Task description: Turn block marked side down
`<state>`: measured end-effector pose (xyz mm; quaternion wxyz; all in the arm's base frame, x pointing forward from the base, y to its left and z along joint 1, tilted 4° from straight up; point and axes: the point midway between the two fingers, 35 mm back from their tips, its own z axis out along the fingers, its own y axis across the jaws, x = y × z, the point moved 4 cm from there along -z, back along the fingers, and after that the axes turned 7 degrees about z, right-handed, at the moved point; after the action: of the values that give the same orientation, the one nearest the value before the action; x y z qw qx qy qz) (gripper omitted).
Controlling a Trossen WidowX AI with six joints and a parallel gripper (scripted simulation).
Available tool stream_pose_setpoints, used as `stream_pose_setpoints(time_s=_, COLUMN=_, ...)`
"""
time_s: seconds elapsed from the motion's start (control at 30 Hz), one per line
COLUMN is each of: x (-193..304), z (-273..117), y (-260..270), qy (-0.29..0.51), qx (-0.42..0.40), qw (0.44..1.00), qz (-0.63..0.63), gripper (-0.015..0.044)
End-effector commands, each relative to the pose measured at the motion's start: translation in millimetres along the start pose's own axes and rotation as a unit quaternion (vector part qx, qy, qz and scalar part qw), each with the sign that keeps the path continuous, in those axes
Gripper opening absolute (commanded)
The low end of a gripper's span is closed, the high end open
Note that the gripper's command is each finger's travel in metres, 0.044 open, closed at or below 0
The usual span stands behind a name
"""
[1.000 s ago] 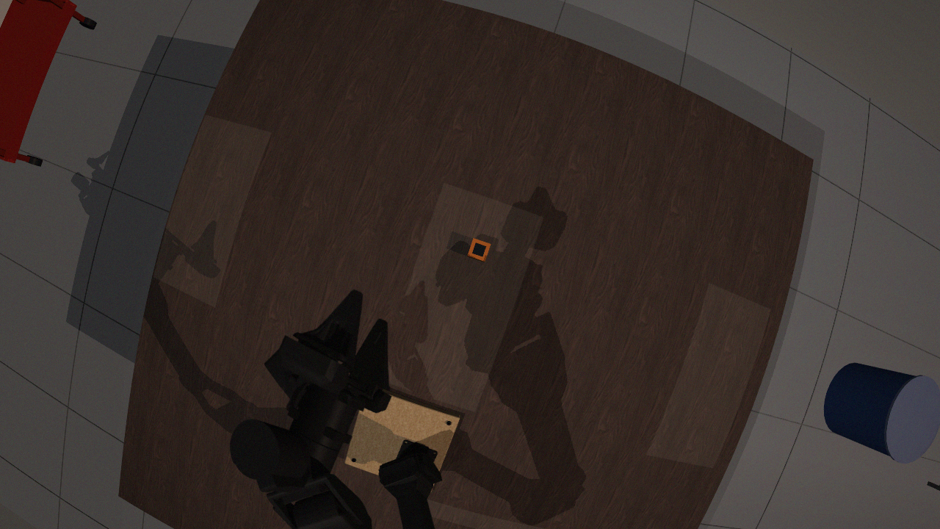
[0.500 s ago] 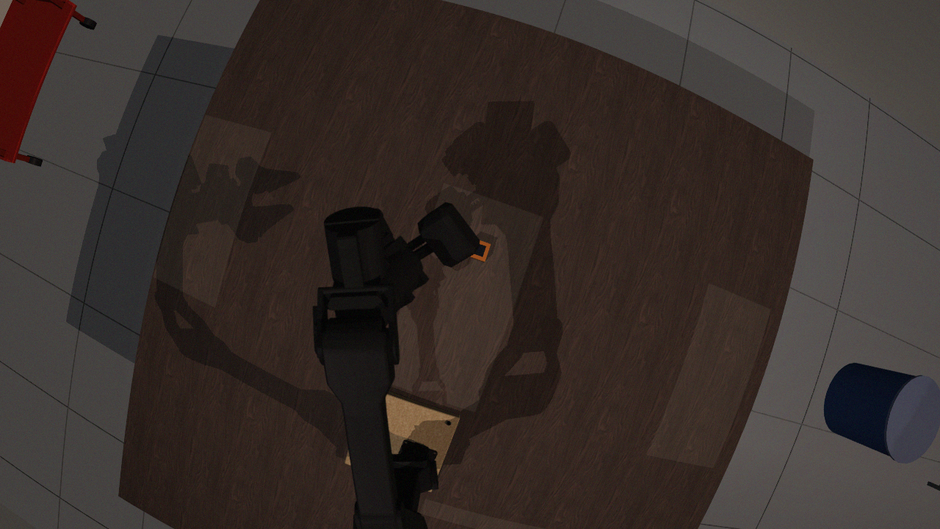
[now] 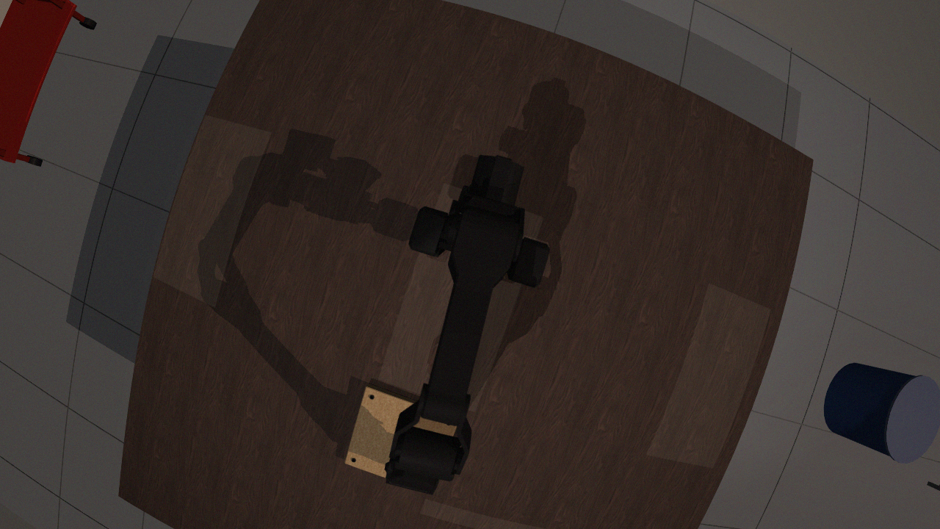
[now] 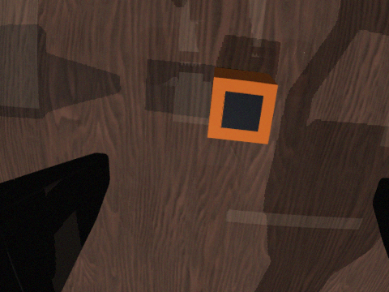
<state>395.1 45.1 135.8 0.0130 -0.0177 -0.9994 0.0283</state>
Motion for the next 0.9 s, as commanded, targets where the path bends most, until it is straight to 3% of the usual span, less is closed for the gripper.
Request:
stream_pose_setpoints(time_s=0.0, x=-3, z=-4, y=1, qy=-0.001, qx=-0.01, qw=1.0, qz=0.014, gripper=0.044)
stream_pose_setpoints(time_s=0.17, x=-3, z=30, y=1, qy=-0.001, qx=-0.009, qw=1.0, qz=0.014, gripper=0.044)
stream_pose_setpoints(time_s=0.87, x=-4, z=57, y=0, qy=-0.001, qx=-0.009, qw=1.0, qz=0.014, gripper=0.044)
